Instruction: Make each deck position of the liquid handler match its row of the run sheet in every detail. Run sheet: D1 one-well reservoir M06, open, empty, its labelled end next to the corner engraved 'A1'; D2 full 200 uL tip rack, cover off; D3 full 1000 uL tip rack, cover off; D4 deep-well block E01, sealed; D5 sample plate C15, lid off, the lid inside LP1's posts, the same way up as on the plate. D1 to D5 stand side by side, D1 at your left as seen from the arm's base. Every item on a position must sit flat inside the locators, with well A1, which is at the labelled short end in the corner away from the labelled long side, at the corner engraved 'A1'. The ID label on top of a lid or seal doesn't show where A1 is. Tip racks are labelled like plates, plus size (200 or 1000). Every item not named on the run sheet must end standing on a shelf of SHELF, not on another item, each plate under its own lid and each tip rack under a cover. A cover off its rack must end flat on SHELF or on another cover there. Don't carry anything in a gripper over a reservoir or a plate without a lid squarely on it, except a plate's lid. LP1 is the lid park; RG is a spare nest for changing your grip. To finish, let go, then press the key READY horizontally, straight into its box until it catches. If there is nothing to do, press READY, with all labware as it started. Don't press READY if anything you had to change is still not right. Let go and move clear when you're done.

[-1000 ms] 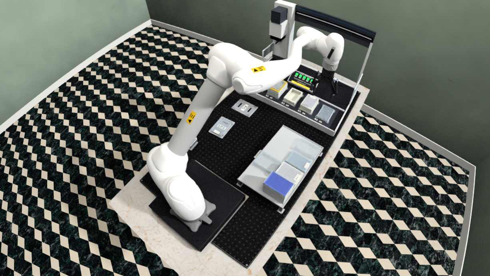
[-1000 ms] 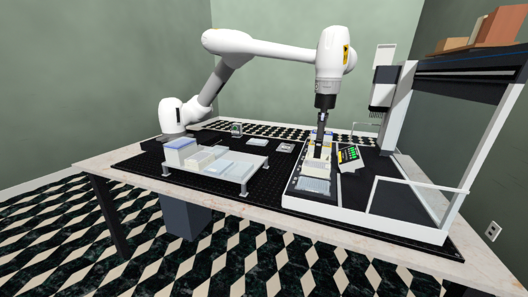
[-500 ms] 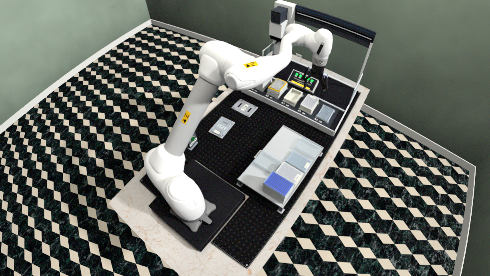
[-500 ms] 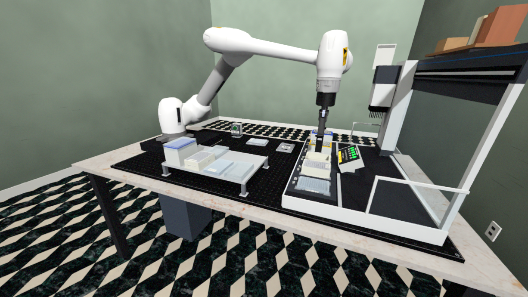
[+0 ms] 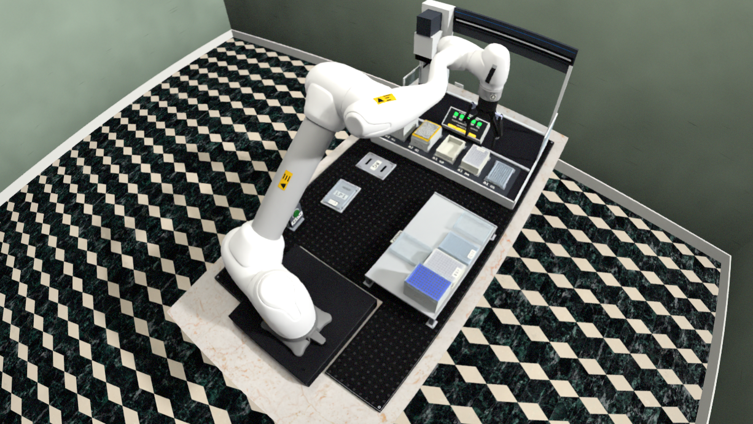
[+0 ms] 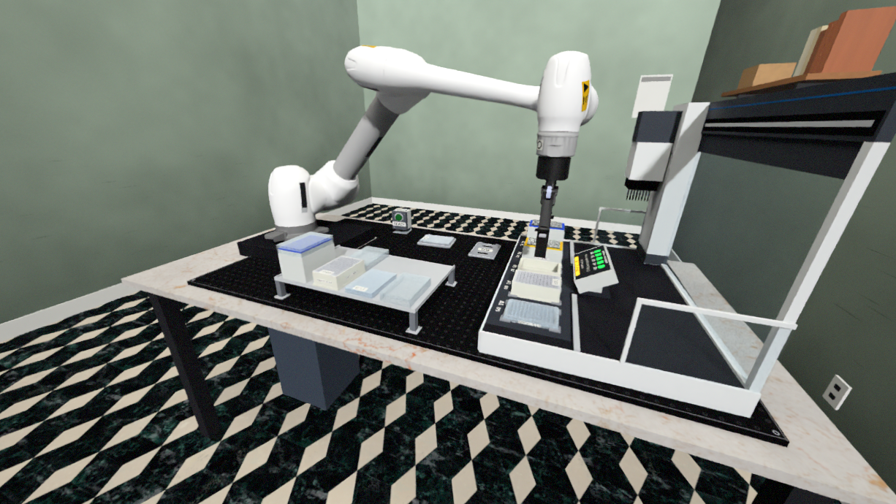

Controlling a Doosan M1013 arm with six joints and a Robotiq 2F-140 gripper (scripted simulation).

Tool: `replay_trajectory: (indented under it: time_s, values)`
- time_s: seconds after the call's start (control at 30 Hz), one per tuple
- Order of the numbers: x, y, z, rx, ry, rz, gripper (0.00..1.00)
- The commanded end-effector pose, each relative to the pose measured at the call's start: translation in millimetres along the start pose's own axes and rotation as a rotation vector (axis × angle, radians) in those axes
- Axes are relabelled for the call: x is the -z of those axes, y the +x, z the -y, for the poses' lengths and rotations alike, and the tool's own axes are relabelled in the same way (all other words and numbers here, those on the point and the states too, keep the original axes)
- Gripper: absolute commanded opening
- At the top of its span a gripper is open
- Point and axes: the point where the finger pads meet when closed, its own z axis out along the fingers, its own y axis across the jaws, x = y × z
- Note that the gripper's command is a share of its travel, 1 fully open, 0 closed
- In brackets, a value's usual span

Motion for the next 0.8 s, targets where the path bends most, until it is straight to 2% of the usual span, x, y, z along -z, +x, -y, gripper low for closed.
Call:
replay_trajectory:
  time_s: [0.0,0.67,0.77]
  values:
    - [1.7,0.3,0.1,0.000,0.000,-0.002,0.79]
    - [1.7,0.3,0.1,0.000,0.000,-0.002,0.79]
    - [1.7,0.3,15.0,0.000,0.000,-0.002,0.79]
